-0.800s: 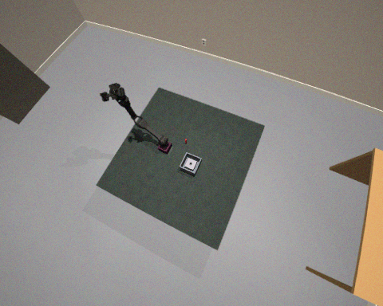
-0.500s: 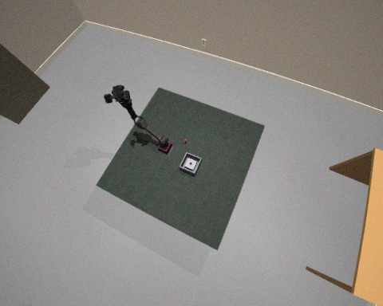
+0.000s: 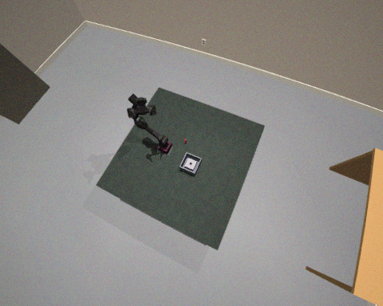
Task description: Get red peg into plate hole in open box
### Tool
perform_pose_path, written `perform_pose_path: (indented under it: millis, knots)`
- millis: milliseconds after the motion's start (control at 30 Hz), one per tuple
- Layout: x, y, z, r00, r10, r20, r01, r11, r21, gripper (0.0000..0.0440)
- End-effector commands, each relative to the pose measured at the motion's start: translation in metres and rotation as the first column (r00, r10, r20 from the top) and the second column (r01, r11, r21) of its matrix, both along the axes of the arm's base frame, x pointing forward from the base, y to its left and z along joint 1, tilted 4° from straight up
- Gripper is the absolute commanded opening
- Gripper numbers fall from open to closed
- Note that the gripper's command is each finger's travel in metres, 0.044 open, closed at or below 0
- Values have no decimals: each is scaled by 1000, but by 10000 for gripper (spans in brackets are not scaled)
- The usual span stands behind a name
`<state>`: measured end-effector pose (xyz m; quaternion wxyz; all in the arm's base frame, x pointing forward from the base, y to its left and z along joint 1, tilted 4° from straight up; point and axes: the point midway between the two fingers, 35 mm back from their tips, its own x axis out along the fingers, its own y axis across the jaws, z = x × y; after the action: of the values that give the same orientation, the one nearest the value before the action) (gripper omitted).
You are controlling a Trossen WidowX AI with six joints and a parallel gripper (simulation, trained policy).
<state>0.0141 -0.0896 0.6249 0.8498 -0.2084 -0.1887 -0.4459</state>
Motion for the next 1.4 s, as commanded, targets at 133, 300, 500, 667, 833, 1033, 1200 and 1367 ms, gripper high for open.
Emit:
perform_pose_path:
  millis: [133, 300, 500, 667, 833, 1033, 1200, 1367]
  knots:
    - [91, -11, -50, 977, 112, -184, -88, 987, 132, 440]
    - [145, -10, -93, 936, 206, -286, -139, 961, 240, 440]
    - [197, 0, -150, 866, 325, -381, -174, 909, 379, 440]
    - [230, 15, -201, 795, 419, -438, -175, 850, 497, 440]
    - [253, 35, -253, 721, 505, -475, -144, 779, 610, 440]
    - [265, 63, -315, 635, 588, -501, -61, 684, 727, 440]
    - [263, 87, -364, 574, 637, -514, 46, 602, 797, 440]
    - [251, 109, -409, 526, 666, -528, 180, 519, 835, 440]
